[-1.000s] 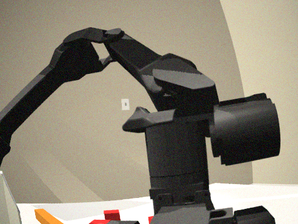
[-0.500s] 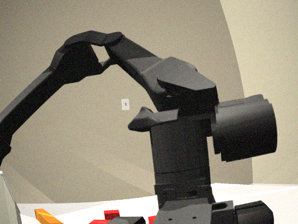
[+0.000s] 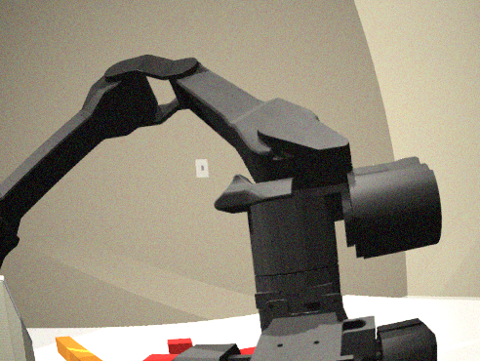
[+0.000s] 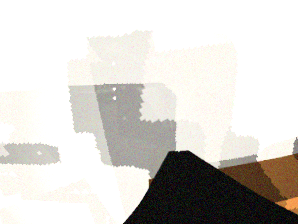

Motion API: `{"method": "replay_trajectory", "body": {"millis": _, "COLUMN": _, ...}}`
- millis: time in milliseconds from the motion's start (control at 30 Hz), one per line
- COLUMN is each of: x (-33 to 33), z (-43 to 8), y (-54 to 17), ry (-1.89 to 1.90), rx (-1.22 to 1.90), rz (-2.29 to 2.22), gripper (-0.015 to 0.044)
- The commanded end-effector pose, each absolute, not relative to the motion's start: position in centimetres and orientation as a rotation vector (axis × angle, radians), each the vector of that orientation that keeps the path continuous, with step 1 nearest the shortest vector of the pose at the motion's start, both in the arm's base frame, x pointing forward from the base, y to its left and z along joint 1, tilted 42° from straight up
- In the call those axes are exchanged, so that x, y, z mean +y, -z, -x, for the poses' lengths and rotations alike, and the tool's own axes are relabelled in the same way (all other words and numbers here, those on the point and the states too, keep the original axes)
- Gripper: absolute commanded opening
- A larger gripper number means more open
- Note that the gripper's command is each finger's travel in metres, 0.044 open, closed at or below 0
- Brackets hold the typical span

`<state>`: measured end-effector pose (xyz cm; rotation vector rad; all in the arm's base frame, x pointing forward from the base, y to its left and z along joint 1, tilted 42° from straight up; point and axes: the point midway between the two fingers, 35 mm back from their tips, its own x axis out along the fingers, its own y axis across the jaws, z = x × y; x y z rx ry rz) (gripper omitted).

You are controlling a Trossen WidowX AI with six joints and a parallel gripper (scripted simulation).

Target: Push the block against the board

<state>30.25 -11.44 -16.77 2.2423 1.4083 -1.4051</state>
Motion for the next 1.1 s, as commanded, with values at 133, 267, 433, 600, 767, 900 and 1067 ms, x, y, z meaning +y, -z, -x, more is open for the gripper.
{"method": "replay_trajectory", "body": {"millis": 133, "x": -10.6, "z": -30.8, "y": 16.3, "ry": 1.403, "rx": 1.419, "rz": -2.244, "gripper": 0.0000}}
{"method": "replay_trajectory", "body": {"millis": 267, "x": -10.4, "z": -31.1, "y": 16.1, "ry": 1.403, "rx": 1.420, "rz": -2.245, "gripper": 0.0000}}
{"method": "replay_trajectory", "body": {"millis": 433, "x": -10.1, "z": -31.4, "y": 15.8, "ry": 1.402, "rx": 1.420, "rz": -2.245, "gripper": 0.0000}}
{"method": "replay_trajectory", "body": {"millis": 600, "x": -9.8, "z": -31.7, "y": 15.5, "ry": 1.402, "rx": 1.420, "rz": -2.245, "gripper": 0.0000}}
{"method": "replay_trajectory", "body": {"millis": 767, "x": -9.5, "z": -32.0, "y": 15.2, "ry": 1.402, "rx": 1.420, "rz": -2.245, "gripper": 0.0000}}
{"method": "replay_trajectory", "body": {"millis": 900, "x": -9.3, "z": -32.3, "y": 15.0, "ry": 1.402, "rx": 1.420, "rz": -2.245, "gripper": 0.0000}}
{"method": "replay_trajectory", "body": {"millis": 1067, "x": -9.1, "z": -32.4, "y": 14.8, "ry": 1.402, "rx": 1.420, "rz": -2.246, "gripper": 0.0000}}
